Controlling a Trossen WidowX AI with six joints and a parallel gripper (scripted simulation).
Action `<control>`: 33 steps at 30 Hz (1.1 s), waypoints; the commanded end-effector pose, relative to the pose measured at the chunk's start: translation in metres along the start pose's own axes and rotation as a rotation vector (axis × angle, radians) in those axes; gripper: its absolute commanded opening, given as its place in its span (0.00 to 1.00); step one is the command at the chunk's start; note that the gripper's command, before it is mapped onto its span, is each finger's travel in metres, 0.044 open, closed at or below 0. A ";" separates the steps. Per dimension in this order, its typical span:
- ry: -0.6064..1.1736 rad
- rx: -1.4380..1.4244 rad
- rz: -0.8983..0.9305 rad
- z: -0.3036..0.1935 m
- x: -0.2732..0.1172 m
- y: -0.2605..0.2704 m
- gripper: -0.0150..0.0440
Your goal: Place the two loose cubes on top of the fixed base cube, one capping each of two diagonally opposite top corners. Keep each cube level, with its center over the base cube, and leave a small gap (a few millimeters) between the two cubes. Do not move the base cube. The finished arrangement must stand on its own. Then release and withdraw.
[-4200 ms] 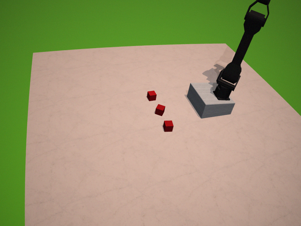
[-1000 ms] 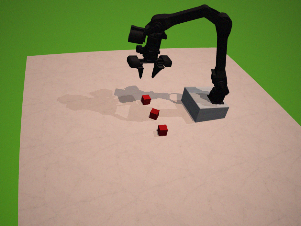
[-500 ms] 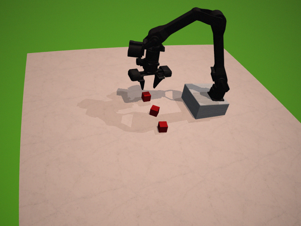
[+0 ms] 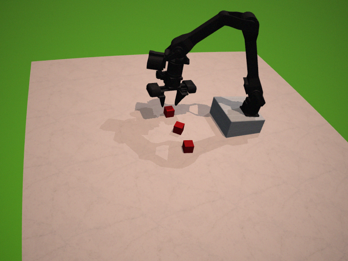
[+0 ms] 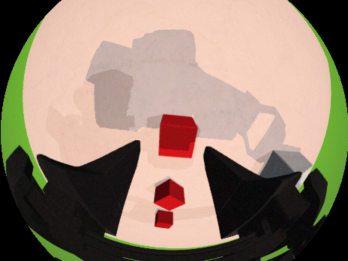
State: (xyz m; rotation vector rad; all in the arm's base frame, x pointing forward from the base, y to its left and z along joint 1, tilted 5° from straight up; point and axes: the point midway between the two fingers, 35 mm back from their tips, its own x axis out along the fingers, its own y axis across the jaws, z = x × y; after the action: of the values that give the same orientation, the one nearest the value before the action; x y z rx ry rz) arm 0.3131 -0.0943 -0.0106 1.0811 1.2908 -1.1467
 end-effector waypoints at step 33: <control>-0.013 -0.012 0.038 0.002 0.013 0.007 0.43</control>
State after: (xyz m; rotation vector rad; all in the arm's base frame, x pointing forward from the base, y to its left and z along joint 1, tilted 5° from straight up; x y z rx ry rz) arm 0.3128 -0.0944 -0.0337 1.0782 1.2832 -1.1363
